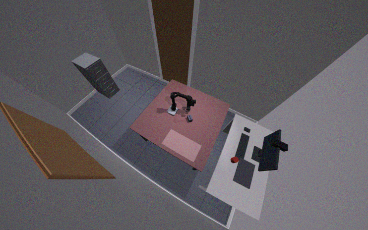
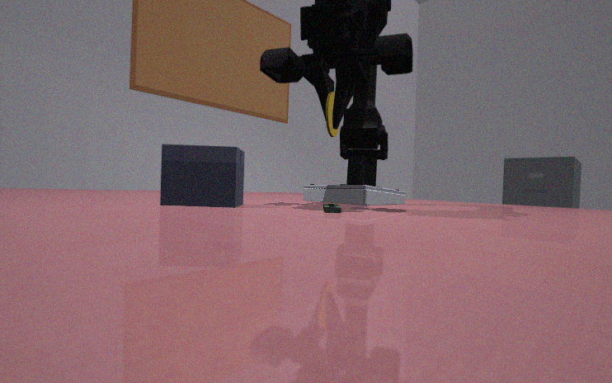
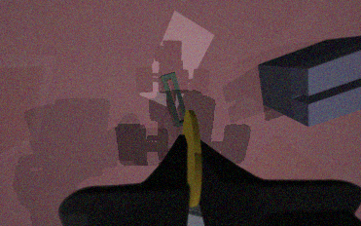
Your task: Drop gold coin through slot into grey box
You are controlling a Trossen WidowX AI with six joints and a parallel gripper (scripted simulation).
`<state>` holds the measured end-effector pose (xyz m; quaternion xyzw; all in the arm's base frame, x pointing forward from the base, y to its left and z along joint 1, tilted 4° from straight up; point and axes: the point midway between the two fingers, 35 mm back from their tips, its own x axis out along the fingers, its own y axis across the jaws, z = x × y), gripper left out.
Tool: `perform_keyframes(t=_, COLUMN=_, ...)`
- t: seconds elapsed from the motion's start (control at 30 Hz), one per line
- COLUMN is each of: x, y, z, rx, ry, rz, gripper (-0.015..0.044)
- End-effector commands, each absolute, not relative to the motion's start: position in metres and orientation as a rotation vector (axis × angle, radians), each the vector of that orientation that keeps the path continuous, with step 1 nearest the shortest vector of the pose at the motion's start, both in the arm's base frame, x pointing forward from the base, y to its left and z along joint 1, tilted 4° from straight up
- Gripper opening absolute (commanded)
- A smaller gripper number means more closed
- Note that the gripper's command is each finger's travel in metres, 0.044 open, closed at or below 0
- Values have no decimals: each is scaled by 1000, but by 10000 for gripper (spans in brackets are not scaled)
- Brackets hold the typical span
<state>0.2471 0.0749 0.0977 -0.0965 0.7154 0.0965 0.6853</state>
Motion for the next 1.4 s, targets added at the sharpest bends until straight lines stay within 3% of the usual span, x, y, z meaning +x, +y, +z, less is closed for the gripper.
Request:
perform_keyframes(t=0.0, x=247, y=74, z=99, rx=-100, ry=1610, rz=98, gripper=0)
perform_keyframes(t=1.0, x=248, y=68, z=99, rx=685, ry=1491, rz=-721, gripper=0)
perform_keyframes(t=1.37, x=252, y=64, z=100, rx=702, ry=1484, rz=-738, gripper=0)
